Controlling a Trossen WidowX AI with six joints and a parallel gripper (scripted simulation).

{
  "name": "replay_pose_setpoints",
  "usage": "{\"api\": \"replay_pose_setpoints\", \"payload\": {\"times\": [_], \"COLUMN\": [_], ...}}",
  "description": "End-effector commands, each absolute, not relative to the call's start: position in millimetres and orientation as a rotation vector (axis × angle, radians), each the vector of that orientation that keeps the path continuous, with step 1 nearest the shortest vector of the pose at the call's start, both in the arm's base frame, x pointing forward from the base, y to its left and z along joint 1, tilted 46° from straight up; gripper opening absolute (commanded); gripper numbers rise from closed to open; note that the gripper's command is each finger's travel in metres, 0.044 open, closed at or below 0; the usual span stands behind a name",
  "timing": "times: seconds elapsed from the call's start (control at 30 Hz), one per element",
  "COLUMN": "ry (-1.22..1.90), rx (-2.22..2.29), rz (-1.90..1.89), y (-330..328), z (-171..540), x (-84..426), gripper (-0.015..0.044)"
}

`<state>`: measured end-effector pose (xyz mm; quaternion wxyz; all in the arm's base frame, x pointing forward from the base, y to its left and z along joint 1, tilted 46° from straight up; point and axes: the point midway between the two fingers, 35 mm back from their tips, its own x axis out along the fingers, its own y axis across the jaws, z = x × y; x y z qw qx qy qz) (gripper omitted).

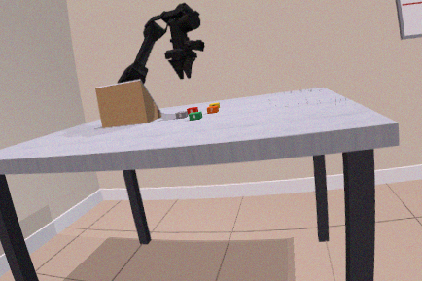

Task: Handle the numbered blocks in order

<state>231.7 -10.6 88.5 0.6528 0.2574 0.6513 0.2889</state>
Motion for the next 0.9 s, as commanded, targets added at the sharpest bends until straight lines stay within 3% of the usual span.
{"api": "replay_pose_setpoints", "payload": {"times": [0.0, 0.17, 0.4, 0.87], "ry": [1.482, 1.482, 1.477, 1.477], "rx": [0.594, 0.593, 0.594, 0.594], "rz": [0.657, 0.655, 0.659, 0.660], "y": [-9.0, -6.9, 29.0, 30.3], "z": [88.4, 91.6, 126.8, 127.8], "x": [230.4, 237.5, 301.3, 302.8], "gripper": [0.0400, 0.0400, 0.0400, 0.0400]}}
